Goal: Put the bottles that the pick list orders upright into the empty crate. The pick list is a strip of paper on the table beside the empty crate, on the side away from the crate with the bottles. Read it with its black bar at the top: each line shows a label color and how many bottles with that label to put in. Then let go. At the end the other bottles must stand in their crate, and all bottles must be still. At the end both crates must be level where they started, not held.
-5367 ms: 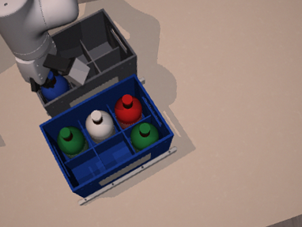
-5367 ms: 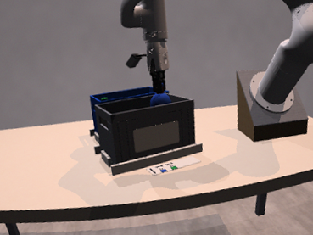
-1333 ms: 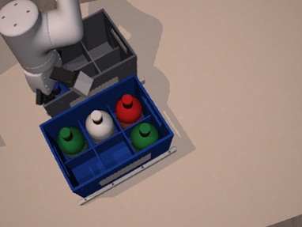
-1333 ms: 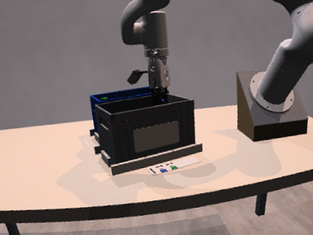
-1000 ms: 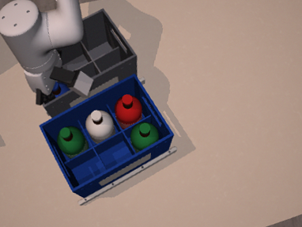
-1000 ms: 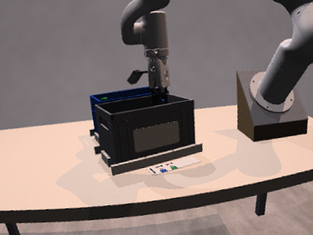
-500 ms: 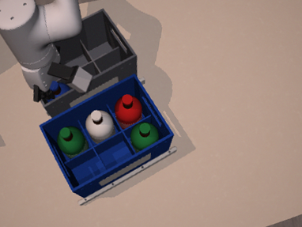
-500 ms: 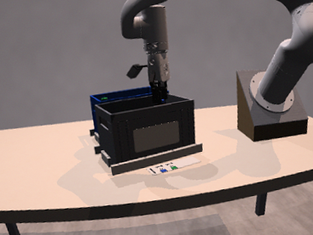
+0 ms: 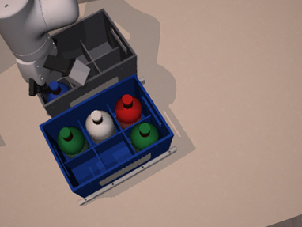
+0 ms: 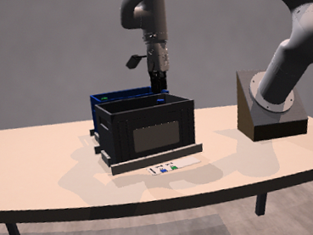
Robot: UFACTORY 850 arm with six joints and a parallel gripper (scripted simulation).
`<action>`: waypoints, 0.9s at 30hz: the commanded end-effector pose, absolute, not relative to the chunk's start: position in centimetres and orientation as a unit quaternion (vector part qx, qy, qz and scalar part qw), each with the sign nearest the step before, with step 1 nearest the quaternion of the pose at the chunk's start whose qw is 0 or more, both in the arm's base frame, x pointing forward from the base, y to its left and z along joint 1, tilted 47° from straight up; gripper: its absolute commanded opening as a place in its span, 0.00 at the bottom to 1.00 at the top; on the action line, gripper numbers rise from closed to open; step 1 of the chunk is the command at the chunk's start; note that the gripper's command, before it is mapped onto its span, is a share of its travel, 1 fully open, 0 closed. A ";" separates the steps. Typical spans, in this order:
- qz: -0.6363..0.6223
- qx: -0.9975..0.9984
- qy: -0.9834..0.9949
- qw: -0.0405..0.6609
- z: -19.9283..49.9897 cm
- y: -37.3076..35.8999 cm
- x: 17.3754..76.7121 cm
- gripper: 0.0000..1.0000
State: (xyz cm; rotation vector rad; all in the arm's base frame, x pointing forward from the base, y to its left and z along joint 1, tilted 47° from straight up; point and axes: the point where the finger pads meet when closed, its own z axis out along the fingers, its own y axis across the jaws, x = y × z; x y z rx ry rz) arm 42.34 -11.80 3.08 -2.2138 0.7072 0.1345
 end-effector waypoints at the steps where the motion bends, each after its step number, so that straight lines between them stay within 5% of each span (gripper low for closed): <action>1: 0.052 -0.873 0.279 0.396 3.9 -12.7 42.2 0.65; 27: 0.052 -0.873 0.279 0.396 2.7 -17.0 45.9 0.65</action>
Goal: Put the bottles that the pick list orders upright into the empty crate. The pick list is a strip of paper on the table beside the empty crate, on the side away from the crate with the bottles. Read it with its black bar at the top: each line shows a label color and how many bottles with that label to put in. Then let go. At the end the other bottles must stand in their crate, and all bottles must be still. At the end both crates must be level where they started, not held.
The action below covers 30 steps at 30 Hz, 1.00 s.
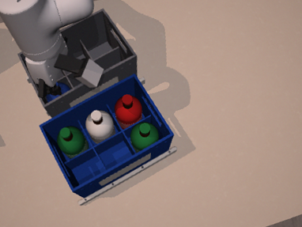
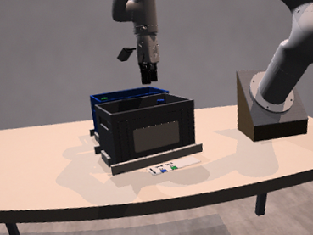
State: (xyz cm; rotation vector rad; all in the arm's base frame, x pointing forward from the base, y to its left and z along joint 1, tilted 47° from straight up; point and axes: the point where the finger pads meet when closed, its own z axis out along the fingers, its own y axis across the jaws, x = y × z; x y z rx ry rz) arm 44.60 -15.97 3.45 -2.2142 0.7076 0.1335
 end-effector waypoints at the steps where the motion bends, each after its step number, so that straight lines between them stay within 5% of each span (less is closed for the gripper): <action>1: 0.052 -0.873 0.279 0.396 2.5 -17.2 46.2 0.65; 30: 0.052 -0.873 0.279 0.395 -2.9 -24.0 55.2 0.65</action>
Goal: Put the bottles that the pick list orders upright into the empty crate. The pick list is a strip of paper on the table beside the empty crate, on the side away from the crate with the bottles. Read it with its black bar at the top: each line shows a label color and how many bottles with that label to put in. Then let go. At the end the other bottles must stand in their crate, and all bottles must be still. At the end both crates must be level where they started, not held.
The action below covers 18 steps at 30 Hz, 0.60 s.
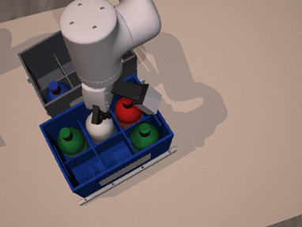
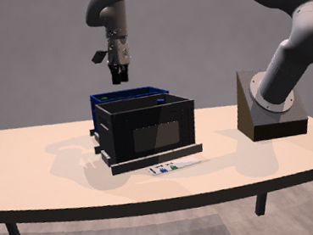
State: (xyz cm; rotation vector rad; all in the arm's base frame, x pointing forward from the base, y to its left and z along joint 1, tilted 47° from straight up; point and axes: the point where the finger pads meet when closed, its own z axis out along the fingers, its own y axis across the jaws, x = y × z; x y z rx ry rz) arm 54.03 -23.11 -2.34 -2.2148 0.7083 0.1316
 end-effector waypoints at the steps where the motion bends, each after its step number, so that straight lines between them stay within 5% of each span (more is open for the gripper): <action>1: 0.052 -0.873 0.279 0.395 -3.2 -24.3 55.5 0.65; 18: 0.052 -0.874 0.279 0.395 -6.4 -28.4 60.9 0.65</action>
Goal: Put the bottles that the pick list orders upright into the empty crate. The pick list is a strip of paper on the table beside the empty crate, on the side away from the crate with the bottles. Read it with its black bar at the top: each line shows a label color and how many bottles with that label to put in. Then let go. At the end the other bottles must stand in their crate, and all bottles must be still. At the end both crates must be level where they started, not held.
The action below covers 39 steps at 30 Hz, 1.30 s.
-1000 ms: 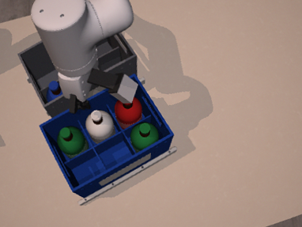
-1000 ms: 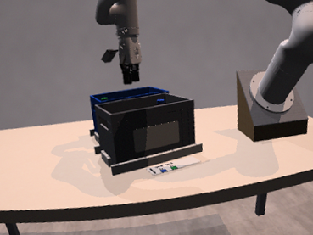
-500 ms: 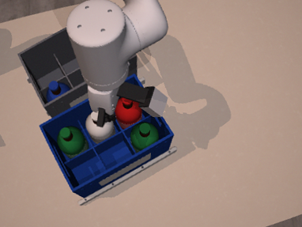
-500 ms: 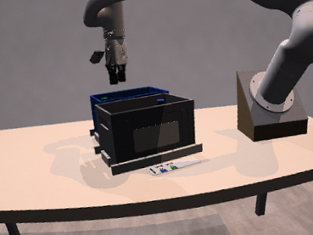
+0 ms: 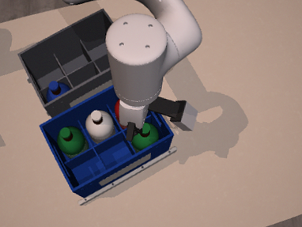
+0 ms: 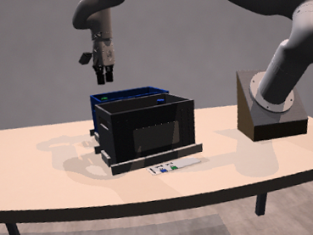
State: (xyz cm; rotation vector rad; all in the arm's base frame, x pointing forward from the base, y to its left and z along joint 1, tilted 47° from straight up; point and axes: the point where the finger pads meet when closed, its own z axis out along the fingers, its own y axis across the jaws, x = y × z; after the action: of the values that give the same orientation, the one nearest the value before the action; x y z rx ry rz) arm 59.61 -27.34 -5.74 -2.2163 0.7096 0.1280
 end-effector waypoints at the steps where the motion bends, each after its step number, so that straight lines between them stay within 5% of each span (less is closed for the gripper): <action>1: 0.052 -0.874 0.279 0.395 -6.5 -28.4 60.9 0.65; 39: 0.052 -0.873 0.279 0.395 -8.6 -26.2 61.3 0.65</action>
State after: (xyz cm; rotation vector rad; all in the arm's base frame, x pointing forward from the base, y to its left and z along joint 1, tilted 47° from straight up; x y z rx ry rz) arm 61.23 -26.37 -8.37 -2.2136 0.7070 0.1353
